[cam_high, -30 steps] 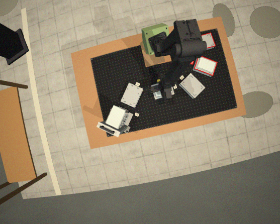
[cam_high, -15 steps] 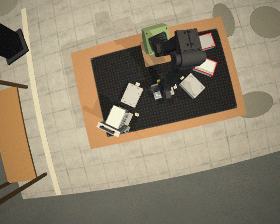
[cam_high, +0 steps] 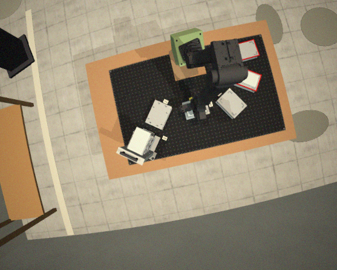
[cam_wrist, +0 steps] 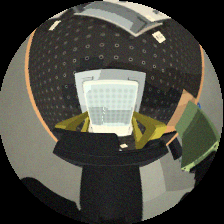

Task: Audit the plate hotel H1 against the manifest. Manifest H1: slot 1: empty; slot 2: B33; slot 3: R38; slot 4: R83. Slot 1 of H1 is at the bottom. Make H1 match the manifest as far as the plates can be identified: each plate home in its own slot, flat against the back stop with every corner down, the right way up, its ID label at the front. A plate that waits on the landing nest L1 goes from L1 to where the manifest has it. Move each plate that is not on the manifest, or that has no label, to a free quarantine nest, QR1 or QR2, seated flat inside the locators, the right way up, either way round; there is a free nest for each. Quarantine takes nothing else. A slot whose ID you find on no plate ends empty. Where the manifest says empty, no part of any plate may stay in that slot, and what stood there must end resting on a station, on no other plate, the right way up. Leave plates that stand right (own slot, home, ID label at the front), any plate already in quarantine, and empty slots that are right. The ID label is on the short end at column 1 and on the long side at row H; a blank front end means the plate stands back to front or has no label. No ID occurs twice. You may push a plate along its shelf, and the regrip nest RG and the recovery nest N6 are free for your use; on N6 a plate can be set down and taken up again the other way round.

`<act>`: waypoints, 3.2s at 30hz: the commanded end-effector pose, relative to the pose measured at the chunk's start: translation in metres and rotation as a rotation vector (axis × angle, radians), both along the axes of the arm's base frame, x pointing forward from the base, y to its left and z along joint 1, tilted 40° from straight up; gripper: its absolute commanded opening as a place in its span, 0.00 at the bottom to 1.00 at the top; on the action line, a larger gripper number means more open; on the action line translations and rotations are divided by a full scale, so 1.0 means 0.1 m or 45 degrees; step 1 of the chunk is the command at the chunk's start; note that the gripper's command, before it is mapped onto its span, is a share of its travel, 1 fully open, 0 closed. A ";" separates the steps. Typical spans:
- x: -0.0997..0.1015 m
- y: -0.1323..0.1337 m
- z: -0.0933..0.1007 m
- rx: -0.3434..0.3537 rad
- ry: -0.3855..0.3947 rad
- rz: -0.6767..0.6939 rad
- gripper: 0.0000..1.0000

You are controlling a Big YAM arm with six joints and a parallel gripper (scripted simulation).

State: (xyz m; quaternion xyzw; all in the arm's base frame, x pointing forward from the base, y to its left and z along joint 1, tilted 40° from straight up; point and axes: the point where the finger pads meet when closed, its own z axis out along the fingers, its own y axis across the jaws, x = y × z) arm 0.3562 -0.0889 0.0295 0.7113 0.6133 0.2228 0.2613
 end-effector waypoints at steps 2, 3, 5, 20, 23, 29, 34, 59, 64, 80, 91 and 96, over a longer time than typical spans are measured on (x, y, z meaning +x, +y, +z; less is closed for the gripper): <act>0.01 -0.01 0.02 -0.006 -0.010 -0.005 0.86; 0.01 -0.01 0.02 -0.006 -0.010 -0.005 0.86; 0.01 -0.01 0.02 -0.006 -0.010 -0.005 0.86; -0.06 0.02 0.07 -0.001 -0.006 -0.006 0.86; -0.08 0.01 0.09 -0.003 -0.006 -0.007 0.86; -0.10 0.00 0.12 -0.005 -0.007 -0.009 0.86; -0.14 -0.02 0.16 -0.008 -0.006 -0.012 0.86; -0.29 0.01 0.34 -0.012 -0.006 -0.007 0.86; -0.30 0.02 0.36 -0.012 -0.006 -0.005 0.86; -0.39 0.04 0.47 -0.012 -0.007 -0.004 0.86; -0.45 0.03 0.60 -0.015 -0.015 -0.007 0.86; -0.46 0.03 0.72 -0.020 -0.030 -0.007 0.86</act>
